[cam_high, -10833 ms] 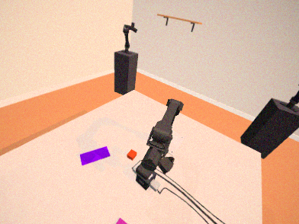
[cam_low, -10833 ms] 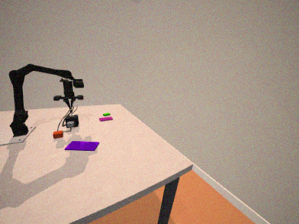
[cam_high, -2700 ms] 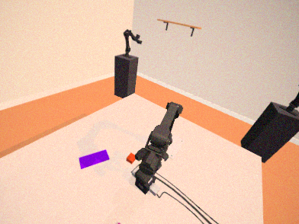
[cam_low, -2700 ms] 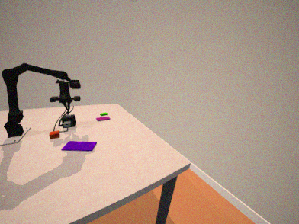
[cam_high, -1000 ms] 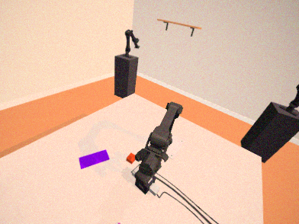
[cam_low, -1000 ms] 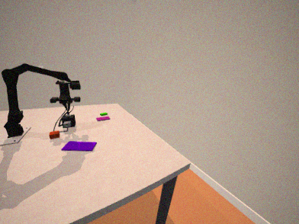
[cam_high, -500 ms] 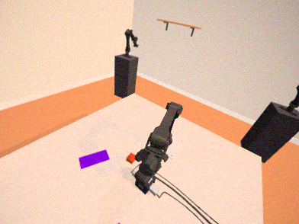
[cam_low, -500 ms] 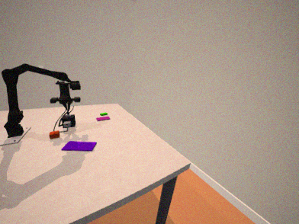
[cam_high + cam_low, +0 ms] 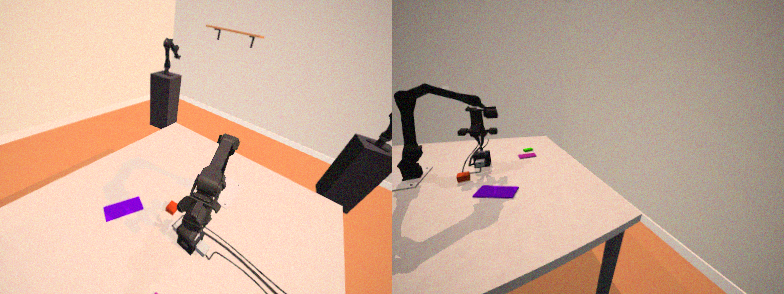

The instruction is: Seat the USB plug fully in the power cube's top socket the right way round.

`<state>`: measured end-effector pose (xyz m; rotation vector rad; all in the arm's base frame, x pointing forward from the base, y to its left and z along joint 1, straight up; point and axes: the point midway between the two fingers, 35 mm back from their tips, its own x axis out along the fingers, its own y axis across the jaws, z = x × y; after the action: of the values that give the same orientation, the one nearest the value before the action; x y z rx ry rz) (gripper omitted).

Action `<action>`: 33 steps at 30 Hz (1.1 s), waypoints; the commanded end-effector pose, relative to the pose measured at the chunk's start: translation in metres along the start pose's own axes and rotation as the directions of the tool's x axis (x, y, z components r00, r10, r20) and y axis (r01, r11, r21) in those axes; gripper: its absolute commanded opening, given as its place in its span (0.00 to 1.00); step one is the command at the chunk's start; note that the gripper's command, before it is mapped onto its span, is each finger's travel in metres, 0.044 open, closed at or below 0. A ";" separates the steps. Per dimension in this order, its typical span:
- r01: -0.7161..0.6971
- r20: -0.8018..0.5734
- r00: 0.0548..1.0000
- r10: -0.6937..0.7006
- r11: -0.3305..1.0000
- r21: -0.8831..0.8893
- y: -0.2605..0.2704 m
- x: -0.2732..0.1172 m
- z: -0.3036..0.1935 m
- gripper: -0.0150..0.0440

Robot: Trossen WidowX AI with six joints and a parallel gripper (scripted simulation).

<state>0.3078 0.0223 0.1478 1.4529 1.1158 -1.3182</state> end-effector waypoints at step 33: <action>0.000 -0.005 1.000 0.001 1.000 0.003 0.000 0.004 0.000 0.25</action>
<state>0.3079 0.0223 0.1439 1.4531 1.1157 -1.3180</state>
